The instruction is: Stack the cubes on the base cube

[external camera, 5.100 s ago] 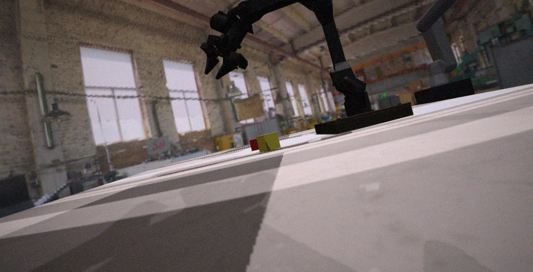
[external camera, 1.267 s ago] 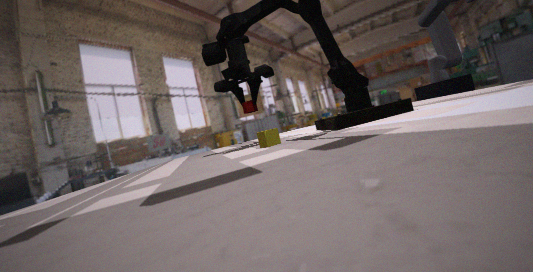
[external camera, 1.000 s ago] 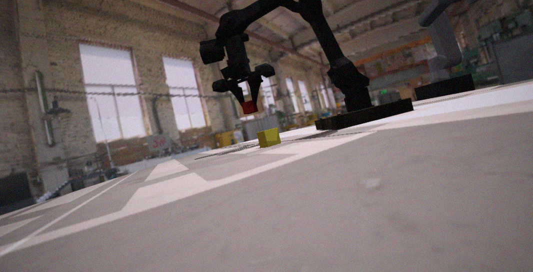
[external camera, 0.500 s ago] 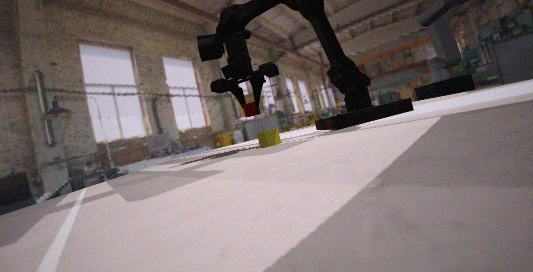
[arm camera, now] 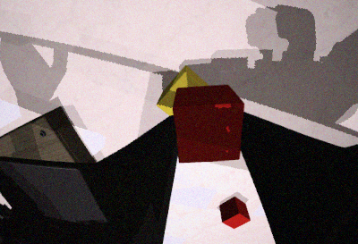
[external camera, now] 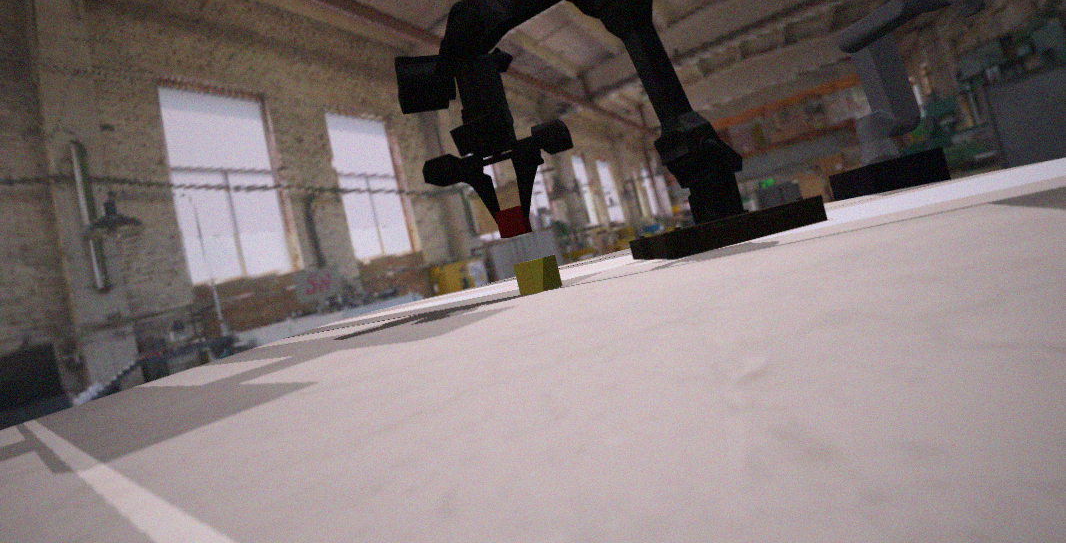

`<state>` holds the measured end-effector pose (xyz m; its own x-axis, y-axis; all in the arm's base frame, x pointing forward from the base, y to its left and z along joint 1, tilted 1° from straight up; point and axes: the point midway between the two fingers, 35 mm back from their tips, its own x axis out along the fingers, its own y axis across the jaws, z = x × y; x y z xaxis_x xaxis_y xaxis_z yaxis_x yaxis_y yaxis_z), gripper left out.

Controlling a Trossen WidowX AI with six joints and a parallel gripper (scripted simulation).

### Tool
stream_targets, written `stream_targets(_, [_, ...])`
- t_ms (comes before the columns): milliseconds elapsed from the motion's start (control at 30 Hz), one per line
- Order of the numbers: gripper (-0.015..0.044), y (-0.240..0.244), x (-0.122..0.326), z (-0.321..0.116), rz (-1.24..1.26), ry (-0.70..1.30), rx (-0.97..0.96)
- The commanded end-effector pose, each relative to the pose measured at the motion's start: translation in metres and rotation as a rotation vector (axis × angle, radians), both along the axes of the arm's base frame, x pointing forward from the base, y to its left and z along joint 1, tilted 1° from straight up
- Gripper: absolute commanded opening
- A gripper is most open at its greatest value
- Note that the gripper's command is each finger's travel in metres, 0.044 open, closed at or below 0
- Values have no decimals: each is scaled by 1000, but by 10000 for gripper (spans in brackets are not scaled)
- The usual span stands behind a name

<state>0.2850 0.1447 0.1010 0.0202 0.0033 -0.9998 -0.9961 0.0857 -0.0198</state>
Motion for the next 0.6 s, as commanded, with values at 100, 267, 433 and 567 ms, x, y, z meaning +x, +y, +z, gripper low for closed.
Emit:
stream_targets(100, [105, 15, -10, -6, 20, -1, -3])
stream_targets(267, [105, 16, -10, -6, 21, -1, -2])
stream_targets(433, [105, 16, -10, -9, 21, -1, -2])
stream_targets(567, [105, 16, -9, -17, 21, -1, -3])
